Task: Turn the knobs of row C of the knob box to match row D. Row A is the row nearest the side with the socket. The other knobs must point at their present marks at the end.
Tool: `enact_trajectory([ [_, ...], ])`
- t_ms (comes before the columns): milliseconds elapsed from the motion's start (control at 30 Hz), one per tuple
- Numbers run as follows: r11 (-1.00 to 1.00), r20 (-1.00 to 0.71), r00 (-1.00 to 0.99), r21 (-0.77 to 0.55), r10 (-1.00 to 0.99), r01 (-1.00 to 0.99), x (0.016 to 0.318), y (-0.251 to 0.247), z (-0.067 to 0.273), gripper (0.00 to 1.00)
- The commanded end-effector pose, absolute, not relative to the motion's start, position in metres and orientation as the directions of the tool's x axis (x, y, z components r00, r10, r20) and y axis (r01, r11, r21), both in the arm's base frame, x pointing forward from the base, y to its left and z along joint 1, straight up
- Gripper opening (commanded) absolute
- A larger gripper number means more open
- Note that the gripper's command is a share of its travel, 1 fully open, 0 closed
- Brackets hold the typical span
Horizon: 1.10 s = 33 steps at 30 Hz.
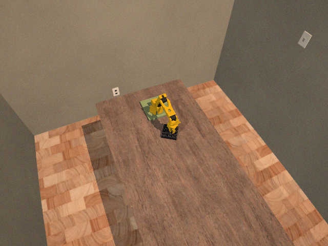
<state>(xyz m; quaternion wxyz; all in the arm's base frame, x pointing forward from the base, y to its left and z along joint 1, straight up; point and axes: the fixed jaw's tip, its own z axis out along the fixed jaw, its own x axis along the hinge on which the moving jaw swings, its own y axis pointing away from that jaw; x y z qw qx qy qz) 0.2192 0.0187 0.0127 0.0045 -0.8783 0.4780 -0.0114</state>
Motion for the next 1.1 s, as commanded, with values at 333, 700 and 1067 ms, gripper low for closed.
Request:
enact_trajectory([
  [333,-0.358,0.000,0.358,-0.001,-0.934,-0.934,0.2159,0.0208,0.0108,0.01],
  [700,-0.203,0.000,0.203,-0.002,-0.979,-0.979,0.2157,0.0216,0.0108,0.01],
  [1067,-0.183,0.000,0.183,-0.002,-0.983,-0.983,0.2156,0.0218,0.0108,0.01],
])
